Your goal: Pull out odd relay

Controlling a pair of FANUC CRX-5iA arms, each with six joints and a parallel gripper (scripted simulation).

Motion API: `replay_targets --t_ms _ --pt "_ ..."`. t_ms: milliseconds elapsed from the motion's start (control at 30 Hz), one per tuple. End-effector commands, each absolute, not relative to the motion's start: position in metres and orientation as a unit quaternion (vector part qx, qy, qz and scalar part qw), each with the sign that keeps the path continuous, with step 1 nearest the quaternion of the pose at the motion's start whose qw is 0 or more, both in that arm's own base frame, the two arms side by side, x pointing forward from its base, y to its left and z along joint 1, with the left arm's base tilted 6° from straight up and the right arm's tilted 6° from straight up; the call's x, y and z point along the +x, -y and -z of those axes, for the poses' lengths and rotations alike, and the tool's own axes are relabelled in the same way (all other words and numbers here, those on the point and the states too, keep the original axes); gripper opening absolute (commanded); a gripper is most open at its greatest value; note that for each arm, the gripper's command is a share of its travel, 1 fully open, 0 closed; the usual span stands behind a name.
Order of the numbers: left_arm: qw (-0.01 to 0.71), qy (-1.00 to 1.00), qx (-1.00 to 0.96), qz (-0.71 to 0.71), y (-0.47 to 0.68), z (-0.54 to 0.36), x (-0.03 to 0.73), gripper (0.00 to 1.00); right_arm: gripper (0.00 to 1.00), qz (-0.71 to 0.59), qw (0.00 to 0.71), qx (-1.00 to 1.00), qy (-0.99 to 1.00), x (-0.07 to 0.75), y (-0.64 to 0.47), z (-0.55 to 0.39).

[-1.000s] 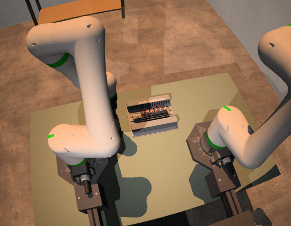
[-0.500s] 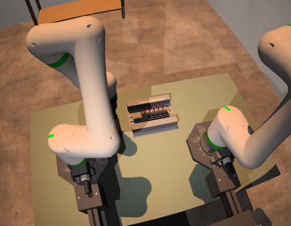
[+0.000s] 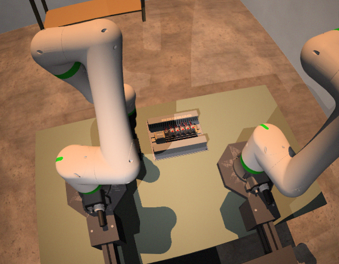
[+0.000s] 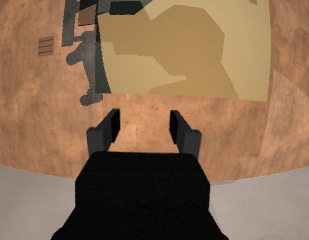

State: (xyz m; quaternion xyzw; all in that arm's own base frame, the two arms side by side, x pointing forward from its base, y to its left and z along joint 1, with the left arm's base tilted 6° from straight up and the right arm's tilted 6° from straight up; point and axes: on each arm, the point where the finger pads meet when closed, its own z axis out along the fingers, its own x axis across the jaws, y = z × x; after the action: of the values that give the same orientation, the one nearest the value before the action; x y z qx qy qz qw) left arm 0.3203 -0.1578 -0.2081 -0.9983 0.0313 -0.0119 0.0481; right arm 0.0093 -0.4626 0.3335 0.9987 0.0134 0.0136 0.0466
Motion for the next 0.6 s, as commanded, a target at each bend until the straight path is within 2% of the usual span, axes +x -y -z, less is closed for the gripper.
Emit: replay_targets --t_ms 0,567 --pt "0.048 -0.031 -0.998 0.012 0.1582 0.2077 0.3209 0.00 1.00 -0.013 0.048 0.999 -0.013 0.0091 0.4628 -0.3344" --pt "0.048 -0.031 -0.998 0.012 0.1578 0.2113 0.3210 0.00 1.00 -0.013 0.048 0.999 -0.013 0.0091 0.4628 -0.3344"
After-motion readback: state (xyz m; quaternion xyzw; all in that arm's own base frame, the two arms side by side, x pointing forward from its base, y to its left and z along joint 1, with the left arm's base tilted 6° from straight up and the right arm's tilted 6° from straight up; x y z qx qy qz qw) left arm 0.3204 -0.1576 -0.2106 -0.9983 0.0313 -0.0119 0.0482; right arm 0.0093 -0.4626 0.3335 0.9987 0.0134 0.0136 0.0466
